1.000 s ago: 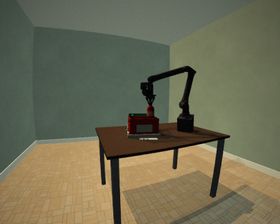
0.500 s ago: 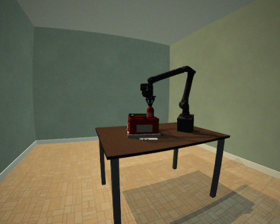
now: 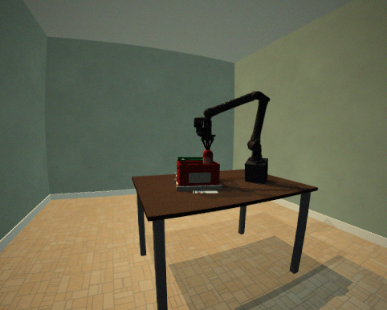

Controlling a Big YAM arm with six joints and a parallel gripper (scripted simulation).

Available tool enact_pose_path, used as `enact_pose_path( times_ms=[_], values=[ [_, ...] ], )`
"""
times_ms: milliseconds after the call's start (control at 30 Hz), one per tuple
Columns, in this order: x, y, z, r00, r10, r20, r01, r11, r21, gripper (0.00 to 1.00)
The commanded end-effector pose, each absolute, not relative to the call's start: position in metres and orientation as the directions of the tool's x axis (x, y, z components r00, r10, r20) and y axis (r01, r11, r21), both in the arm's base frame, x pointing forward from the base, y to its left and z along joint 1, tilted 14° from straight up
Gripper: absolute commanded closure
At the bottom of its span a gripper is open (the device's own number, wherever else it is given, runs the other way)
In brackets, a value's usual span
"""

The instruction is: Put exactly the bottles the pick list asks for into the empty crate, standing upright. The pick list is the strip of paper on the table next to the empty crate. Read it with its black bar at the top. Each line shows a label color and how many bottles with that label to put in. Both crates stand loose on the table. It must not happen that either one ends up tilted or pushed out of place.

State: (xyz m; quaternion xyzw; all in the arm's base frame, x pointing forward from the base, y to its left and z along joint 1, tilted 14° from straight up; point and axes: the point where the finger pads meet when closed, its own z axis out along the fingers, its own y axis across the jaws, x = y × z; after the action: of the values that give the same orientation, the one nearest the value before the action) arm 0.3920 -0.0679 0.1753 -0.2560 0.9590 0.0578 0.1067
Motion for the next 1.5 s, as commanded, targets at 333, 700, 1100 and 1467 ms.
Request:
enact_pose_path(
  times_ms=[333, 700, 1100, 1467],
  values=[
    [0.403, -0.065, 0.180, -0.836, -0.477, -0.272, -0.500, 0.866, 0.019, 1.00],
    [0.409, -0.064, 0.172, -0.836, -0.477, -0.272, -0.501, 0.865, 0.019, 1.00],
    [0.422, -0.063, 0.168, -0.829, -0.481, -0.284, -0.505, 0.863, 0.011, 1.00],
    [0.410, -0.059, 0.144, -0.838, -0.479, -0.259, -0.504, 0.863, 0.033, 1.00]
  ],
)
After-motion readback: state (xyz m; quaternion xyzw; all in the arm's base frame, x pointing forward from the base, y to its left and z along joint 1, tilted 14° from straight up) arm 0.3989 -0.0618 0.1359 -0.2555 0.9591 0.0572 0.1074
